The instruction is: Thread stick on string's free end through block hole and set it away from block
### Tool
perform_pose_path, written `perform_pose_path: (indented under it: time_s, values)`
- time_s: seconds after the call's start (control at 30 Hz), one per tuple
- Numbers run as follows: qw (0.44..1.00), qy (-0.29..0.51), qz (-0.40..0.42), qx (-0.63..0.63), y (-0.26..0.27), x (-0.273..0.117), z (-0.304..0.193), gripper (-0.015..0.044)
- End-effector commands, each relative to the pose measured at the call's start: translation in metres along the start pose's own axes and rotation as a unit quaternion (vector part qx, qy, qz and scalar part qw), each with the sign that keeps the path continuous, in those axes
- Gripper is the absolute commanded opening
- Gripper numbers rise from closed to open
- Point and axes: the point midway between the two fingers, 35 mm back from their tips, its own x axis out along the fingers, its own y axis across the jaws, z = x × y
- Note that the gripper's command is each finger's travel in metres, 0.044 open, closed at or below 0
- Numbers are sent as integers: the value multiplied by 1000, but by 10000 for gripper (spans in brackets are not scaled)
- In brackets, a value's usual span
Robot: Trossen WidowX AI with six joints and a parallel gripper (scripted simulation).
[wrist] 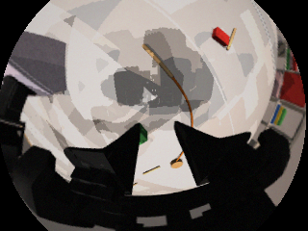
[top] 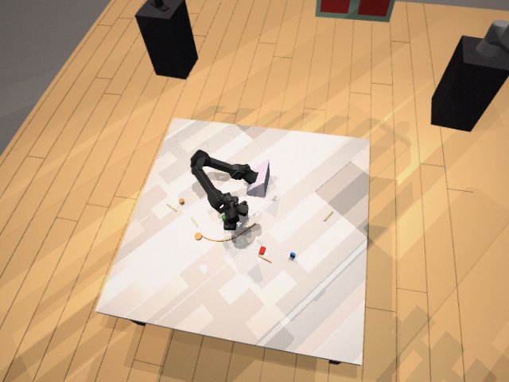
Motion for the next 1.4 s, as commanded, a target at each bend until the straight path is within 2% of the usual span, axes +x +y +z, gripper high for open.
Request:
perform_pose_path:
  time_s: [0.0,0.13,0.53,0.93,1.37]
  values:
    - [946,-4,0,-323,-28,0,61,341]
    - [935,-4,1,-355,-30,0,67,440]
    - [935,-4,1,-355,-30,0,67,440]
    - [935,-4,1,-355,-30,0,67,125]
    - [935,-4,1,-355,-30,1,67,122]
